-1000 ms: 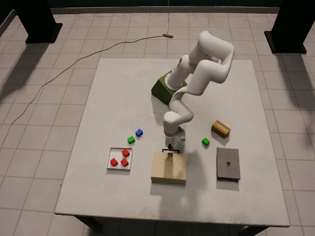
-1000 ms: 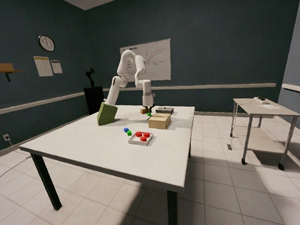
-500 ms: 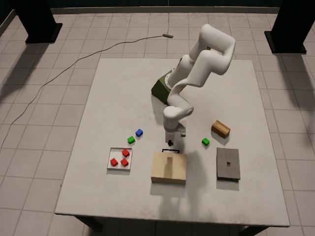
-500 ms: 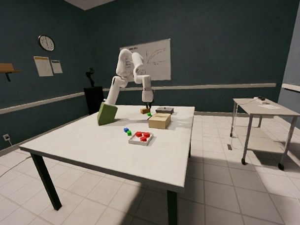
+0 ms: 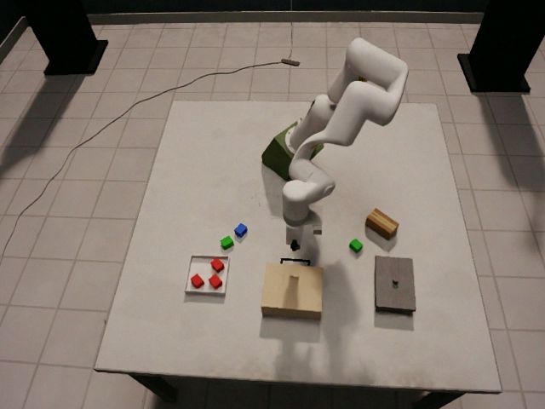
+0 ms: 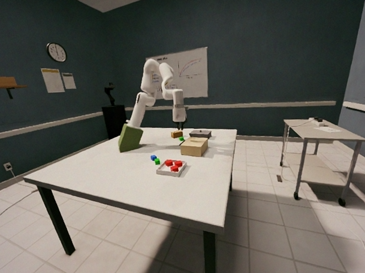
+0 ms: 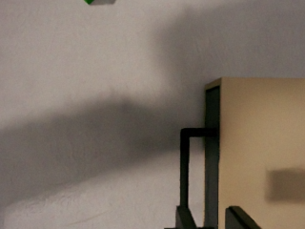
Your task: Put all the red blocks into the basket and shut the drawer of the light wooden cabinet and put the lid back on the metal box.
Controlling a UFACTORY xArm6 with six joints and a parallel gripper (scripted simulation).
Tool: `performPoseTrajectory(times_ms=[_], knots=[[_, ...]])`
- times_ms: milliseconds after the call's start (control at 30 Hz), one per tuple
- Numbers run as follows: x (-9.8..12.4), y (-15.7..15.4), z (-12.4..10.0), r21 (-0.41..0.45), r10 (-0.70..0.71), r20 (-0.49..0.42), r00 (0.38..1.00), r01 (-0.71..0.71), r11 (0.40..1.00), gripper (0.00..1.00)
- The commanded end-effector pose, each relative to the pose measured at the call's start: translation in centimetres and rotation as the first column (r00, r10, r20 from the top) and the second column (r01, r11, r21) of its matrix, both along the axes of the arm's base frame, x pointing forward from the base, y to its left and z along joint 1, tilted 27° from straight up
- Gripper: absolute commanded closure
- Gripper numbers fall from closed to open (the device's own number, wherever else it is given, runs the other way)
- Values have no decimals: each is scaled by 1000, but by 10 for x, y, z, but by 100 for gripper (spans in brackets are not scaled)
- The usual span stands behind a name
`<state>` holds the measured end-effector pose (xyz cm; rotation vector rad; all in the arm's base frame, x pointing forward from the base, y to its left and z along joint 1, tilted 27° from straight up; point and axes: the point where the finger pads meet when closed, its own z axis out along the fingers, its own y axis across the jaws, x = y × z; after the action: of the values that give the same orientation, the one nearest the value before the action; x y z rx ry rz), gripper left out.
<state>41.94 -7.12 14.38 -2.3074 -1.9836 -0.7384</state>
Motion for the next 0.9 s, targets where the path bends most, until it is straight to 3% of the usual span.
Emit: performPoseTrajectory(times_ms=[0,100,867], knots=[[-33,-1,10,-1,-1,4,1000,1,1000,76],[-55,0,12,-2,-1,4,1000,1,1000,76],[-56,0,12,-2,-1,4,1000,1,1000,76]])
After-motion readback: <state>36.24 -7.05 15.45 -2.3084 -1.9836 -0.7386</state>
